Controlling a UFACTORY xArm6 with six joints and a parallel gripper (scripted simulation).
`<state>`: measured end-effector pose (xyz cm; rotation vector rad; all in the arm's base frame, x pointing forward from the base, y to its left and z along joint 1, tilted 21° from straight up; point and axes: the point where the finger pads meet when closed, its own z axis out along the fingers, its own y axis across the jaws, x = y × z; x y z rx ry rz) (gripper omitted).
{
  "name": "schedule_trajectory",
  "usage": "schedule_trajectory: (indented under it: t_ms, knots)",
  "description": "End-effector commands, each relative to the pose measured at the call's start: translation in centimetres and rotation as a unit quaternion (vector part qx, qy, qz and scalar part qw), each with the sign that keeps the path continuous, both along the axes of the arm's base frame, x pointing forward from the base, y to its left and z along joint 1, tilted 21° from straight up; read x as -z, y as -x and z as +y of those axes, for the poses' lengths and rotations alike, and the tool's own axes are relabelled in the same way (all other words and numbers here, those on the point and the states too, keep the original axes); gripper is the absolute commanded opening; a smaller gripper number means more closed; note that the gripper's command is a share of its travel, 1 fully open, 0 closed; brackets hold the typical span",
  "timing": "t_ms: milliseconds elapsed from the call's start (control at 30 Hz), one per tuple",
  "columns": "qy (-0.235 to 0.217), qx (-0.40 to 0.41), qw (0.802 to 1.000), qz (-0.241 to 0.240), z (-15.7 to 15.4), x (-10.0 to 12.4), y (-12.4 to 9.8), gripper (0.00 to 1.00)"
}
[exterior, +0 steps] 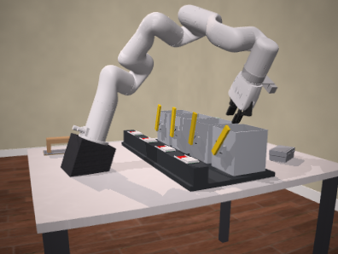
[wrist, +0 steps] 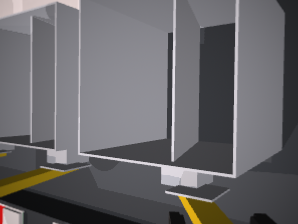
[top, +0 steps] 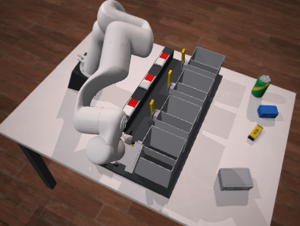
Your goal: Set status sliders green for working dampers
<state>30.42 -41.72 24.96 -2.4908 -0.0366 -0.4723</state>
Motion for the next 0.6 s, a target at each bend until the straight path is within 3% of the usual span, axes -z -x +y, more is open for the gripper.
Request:
schedule_trajectory:
  t_ms: [0, 67, 100, 567]
  knots:
    - [0.078, 0.031, 0.996, 0.002, 2.0, -2.4, -2.1, 0.39]
    - [0.078, 0.031, 0.996, 0.002, 2.0, -2.4, -2.1, 0.39]
    - [0.11, 0.043, 0.993, 0.006, 3.1, -3.4, -3.1, 0.39]
    - [0.266, 0.101, 0.958, 0.019, 8.3, -8.5, -7.9, 0.39]
